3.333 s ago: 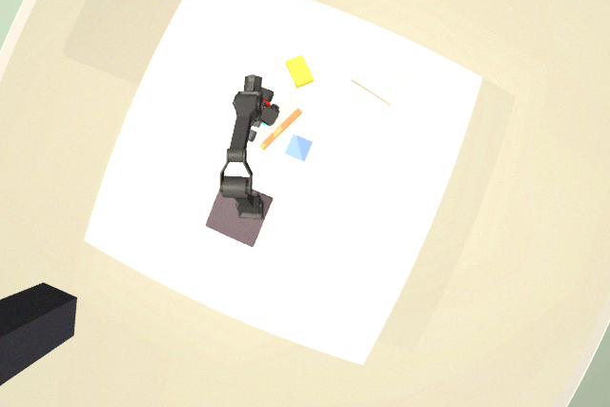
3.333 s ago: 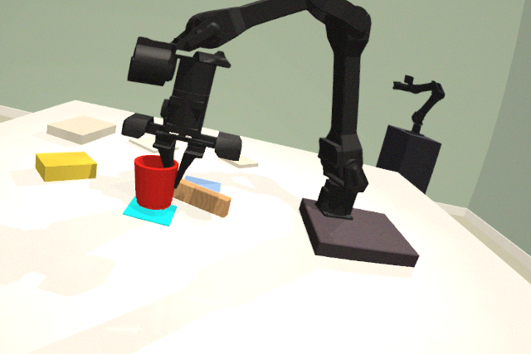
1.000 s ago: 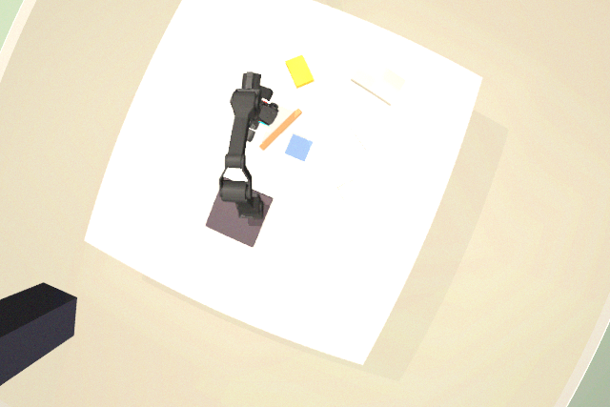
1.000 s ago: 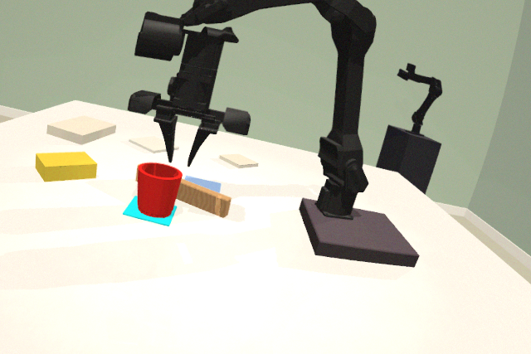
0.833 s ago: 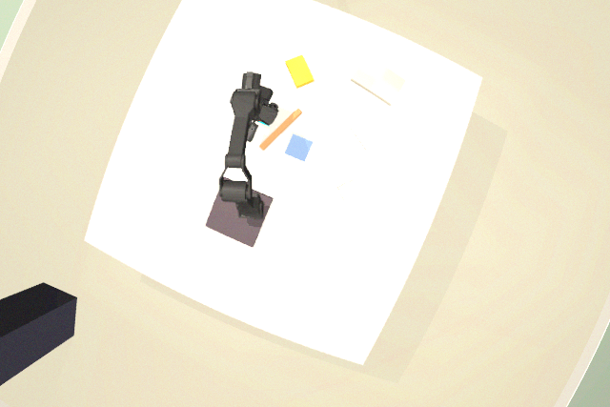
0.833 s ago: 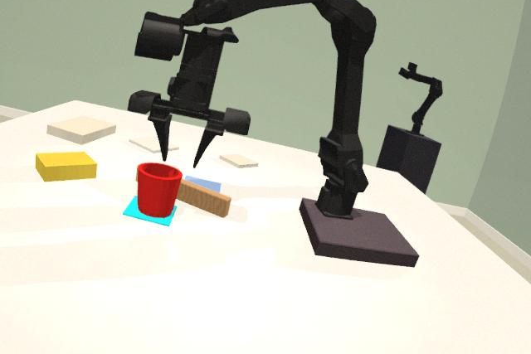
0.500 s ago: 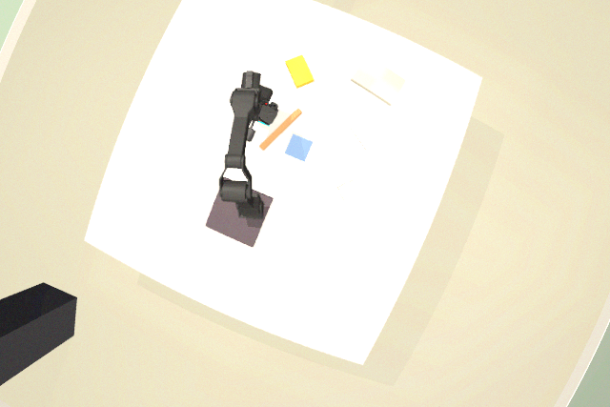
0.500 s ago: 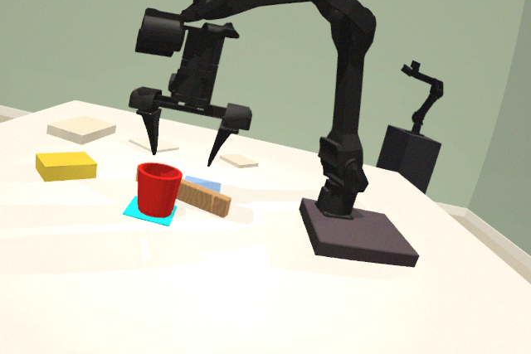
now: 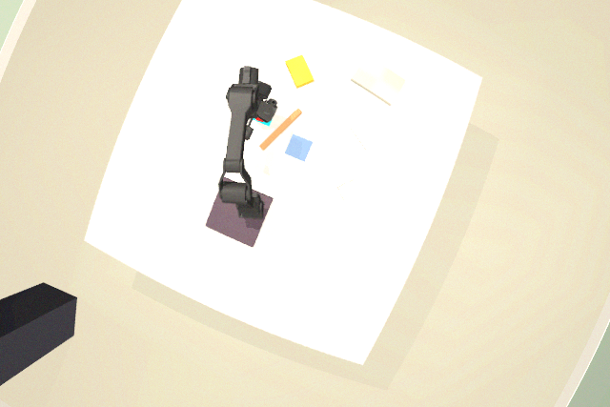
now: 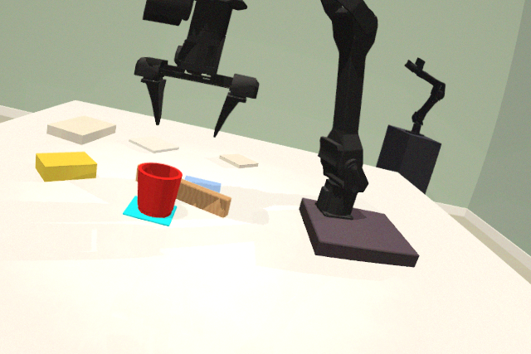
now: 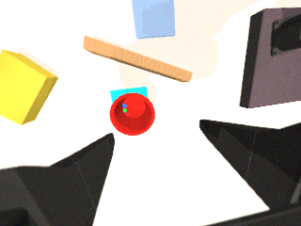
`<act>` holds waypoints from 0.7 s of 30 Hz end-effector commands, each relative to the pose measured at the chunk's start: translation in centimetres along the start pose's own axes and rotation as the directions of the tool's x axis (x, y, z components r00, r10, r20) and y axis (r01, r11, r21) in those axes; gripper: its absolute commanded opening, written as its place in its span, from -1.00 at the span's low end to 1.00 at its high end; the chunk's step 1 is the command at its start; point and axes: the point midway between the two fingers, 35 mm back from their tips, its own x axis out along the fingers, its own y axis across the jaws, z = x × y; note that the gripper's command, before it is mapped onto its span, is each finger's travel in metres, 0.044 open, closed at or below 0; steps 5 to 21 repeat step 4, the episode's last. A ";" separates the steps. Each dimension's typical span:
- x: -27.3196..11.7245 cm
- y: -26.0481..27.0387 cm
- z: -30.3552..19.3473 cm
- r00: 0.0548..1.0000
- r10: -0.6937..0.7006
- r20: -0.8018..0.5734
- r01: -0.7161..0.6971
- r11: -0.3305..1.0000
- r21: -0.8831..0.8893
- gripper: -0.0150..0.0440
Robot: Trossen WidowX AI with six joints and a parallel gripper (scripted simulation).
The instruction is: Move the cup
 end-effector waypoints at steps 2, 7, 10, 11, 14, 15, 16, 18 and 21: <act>-1.0 0.0 0.0 1.000 0.008 -0.004 -0.008 1.000 0.001 1.00; -0.5 0.0 0.0 1.000 0.004 -0.001 -0.004 1.000 0.000 1.00; -0.5 0.0 0.0 1.000 0.004 -0.001 -0.004 1.000 0.000 1.00; -0.5 0.0 0.0 1.000 0.004 -0.001 -0.004 1.000 0.000 1.00; -0.5 0.0 0.0 1.000 0.004 -0.001 -0.004 1.000 0.000 1.00; -0.5 0.0 0.0 1.000 0.004 -0.001 -0.004 1.000 0.000 1.00; -0.5 0.0 0.0 1.000 0.004 -0.001 -0.004 1.000 0.000 1.00; -0.5 0.0 0.0 1.000 0.004 -0.001 -0.004 1.000 0.000 1.00; -0.5 0.0 0.0 1.000 0.004 -0.001 -0.004 1.000 0.000 1.00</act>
